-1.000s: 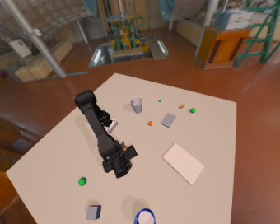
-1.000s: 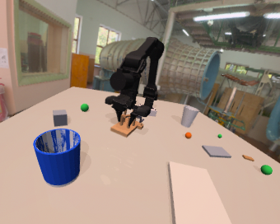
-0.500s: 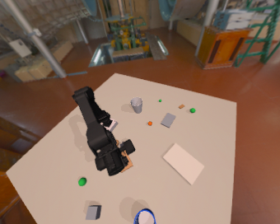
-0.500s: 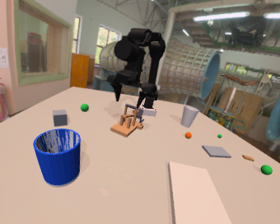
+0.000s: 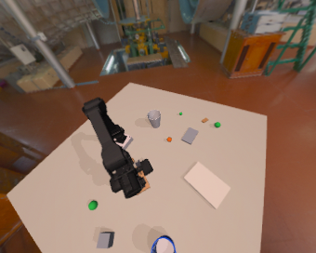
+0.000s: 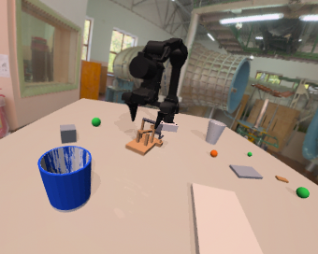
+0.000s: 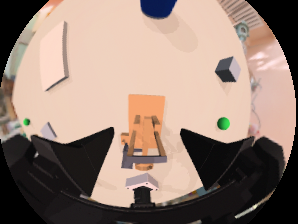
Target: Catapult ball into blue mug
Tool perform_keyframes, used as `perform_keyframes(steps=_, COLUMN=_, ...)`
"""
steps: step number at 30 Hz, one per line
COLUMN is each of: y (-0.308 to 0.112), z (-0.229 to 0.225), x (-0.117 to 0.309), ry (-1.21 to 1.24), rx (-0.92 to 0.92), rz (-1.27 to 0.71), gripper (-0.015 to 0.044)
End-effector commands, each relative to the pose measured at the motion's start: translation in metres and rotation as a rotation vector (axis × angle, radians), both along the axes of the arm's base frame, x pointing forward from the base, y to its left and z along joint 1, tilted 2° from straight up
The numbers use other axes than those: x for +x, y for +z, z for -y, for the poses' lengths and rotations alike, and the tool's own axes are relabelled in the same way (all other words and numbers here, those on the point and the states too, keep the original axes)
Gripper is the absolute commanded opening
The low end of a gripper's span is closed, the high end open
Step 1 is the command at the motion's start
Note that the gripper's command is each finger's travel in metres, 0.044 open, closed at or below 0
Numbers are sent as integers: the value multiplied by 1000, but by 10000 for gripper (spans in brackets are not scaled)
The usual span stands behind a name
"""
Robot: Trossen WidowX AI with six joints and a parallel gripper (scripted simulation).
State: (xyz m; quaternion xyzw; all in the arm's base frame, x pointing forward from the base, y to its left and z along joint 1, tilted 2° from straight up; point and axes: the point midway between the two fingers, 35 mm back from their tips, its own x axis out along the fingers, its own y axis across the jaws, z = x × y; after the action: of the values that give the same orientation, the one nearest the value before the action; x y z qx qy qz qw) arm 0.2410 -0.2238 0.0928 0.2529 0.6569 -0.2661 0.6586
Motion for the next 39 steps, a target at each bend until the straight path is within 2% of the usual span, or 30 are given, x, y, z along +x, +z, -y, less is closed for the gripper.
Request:
perform_keyframes(steps=1, y=-15, z=-1, x=-2, ry=-6, rx=4, rz=-7, gripper=440)
perform_keyframes(steps=39, y=-68, z=0, x=-3, ry=-6, rx=4, rz=-7, gripper=440)
